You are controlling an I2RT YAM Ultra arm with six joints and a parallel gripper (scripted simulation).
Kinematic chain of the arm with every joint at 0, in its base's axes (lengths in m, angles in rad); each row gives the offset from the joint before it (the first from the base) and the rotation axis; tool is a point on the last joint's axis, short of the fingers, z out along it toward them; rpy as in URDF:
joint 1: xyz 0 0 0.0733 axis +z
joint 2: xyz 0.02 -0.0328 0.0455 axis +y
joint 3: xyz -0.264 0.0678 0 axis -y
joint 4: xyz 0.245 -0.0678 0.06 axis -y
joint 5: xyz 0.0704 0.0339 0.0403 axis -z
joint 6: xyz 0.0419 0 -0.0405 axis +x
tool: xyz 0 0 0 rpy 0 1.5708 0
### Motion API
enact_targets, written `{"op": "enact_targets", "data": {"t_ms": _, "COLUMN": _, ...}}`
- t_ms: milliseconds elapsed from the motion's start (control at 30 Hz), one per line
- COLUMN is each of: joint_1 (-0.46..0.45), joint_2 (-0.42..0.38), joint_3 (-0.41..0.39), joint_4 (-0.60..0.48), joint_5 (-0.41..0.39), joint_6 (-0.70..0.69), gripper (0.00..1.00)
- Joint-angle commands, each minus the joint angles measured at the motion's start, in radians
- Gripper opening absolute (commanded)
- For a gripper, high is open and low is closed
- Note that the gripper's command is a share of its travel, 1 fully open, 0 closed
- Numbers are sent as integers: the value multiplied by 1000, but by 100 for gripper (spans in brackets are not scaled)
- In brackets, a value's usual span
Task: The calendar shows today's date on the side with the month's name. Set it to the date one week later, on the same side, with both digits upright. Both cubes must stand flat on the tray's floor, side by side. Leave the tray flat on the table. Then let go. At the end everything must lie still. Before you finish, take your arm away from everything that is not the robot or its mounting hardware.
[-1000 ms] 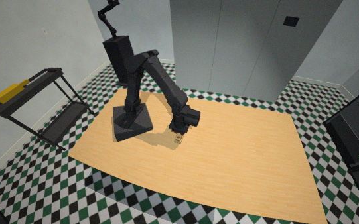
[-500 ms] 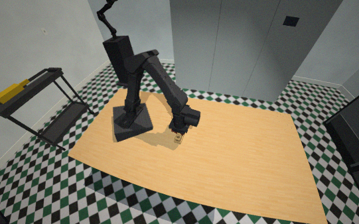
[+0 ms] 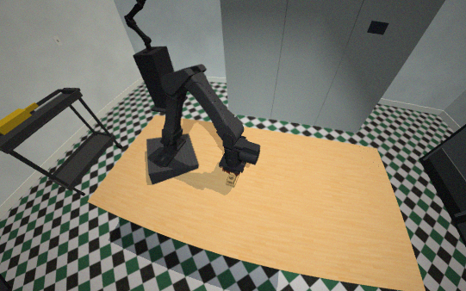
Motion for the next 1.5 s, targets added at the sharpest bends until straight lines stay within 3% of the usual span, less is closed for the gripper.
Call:
{"op": "enact_targets", "data": {"t_ms": 0, "joint_1": -3, "joint_2": -13, "joint_3": 9, "joint_4": -14, "joint_5": -1, "joint_6": -2, "gripper": 26}}
{"op": "enact_targets", "data": {"t_ms": 300, "joint_1": -39, "joint_2": -110, "joint_3": 126, "joint_4": -235, "joint_5": -7, "joint_6": -39, "gripper": 26}}
{"op": "enact_targets", "data": {"t_ms": 367, "joint_1": -39, "joint_2": -110, "joint_3": 126, "joint_4": -235, "joint_5": -7, "joint_6": -39, "gripper": 26}}
{"op": "enact_targets", "data": {"t_ms": 567, "joint_1": -63, "joint_2": -148, "joint_3": 223, "joint_4": -374, "joint_5": -11, "joint_6": -63, "gripper": 26}}
{"op": "enact_targets", "data": {"t_ms": 1100, "joint_1": -66, "joint_2": -152, "joint_3": 240, "joint_4": -397, "joint_5": -12, "joint_6": -60, "gripper": 26}}
{"op": "enact_targets", "data": {"t_ms": 1267, "joint_1": -49, "joint_2": -153, "joint_3": 241, "joint_4": -395, "joint_5": -9, "joint_6": 42, "gripper": 26}}
{"op": "enact_targets", "data": {"t_ms": 1433, "joint_1": -6, "joint_2": -154, "joint_3": 243, "joint_4": -391, "joint_5": 0, "joint_6": 301, "gripper": 26}}
{"op": "enact_targets", "data": {"t_ms": 1467, "joint_1": -6, "joint_2": -154, "joint_3": 243, "joint_4": -391, "joint_5": 0, "joint_6": 301, "gripper": 26}}
